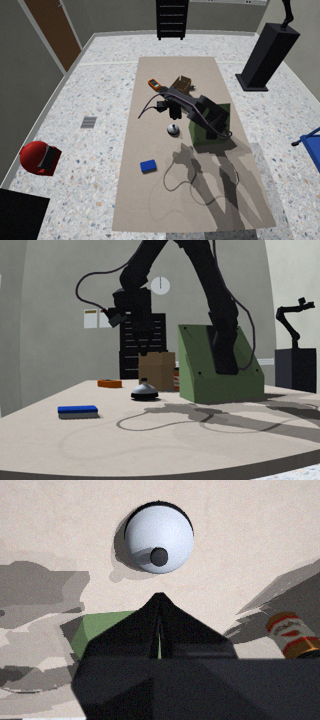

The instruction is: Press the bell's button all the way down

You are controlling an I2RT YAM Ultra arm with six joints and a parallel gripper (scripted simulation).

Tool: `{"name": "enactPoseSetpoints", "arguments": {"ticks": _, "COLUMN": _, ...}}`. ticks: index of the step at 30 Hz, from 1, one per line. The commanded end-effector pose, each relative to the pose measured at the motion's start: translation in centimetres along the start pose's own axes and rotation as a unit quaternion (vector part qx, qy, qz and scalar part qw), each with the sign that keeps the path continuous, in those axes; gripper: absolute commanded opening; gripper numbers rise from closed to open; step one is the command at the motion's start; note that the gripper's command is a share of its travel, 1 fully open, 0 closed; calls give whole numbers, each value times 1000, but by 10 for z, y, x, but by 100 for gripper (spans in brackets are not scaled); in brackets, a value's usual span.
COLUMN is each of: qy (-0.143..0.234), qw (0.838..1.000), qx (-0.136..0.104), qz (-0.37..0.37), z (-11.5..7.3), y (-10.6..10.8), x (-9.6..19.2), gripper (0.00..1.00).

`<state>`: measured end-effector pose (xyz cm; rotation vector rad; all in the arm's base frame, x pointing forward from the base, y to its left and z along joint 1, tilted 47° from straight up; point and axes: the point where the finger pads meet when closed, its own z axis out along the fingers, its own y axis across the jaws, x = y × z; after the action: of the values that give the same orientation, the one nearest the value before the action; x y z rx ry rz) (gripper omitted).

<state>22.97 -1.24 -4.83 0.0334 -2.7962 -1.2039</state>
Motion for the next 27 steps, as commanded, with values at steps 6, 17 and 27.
{"name": "enactPoseSetpoints", "arguments": {"ticks": 6, "qy": -5, "qw": 1000, "qx": -9, "qz": 9, "z": 9, "y": 1, "x": 1, "gripper": 0}}
{"name": "enactPoseSetpoints", "arguments": {"ticks": 17, "qy": -3, "qw": 1000, "qx": -10, "qz": 10, "z": 24, "y": 1, "x": 2, "gripper": 0}}
{"name": "enactPoseSetpoints", "arguments": {"ticks": 27, "qy": -5, "qw": 1000, "qx": -8, "qz": 8, "z": 40, "y": 2, "x": 1, "gripper": 0}}
